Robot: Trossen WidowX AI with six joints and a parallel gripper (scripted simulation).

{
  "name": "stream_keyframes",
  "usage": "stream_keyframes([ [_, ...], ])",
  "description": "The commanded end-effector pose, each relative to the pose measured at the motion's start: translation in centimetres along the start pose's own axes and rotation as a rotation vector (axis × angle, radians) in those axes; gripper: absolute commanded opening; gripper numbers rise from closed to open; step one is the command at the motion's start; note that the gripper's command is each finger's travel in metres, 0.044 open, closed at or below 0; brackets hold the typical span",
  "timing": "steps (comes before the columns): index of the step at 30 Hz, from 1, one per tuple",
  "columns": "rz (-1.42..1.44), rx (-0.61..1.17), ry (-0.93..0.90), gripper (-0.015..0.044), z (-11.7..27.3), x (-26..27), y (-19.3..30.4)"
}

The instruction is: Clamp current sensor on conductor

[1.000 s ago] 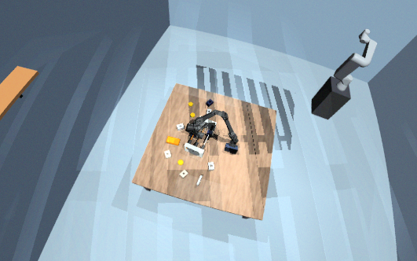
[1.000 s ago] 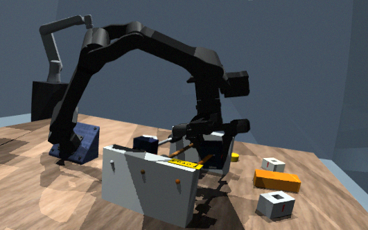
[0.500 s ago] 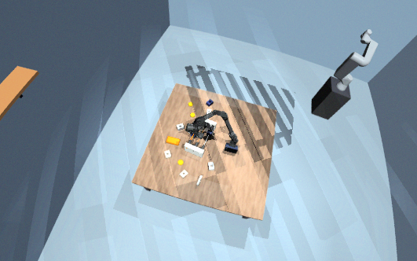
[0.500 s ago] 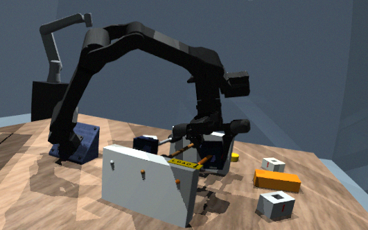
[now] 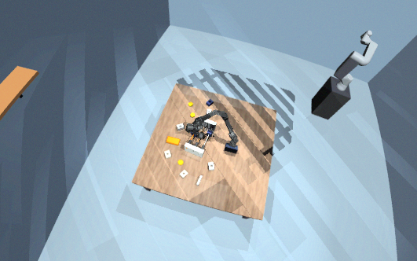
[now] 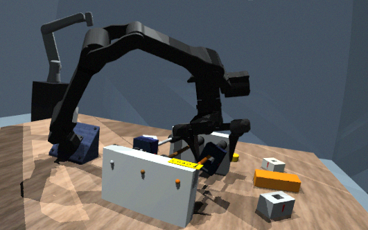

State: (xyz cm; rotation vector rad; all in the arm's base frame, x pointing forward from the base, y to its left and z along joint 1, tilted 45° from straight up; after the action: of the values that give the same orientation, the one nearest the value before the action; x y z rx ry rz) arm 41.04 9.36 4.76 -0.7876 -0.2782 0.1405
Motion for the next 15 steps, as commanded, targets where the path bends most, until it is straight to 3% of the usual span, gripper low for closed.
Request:
stream_keyframes([
  [1,0.000,0.000,-0.001,0.0340,-0.01,0.01,0.01],
  [15,0.000,0.000,-0.001,0.0246,-0.01,0.01,0.01],
])
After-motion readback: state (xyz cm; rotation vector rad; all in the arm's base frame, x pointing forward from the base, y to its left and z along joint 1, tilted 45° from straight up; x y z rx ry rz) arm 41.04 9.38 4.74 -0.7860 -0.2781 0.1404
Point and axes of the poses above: the point midway between the two fingers, 35 mm back from their tips, its own z axis back along the fingers, its own x axis across the jaws, y = z × x, the point moved 1 cm from there along z, back along the fingers, and after that the axes turned 7 degrees about z, right-handed, at the moved point
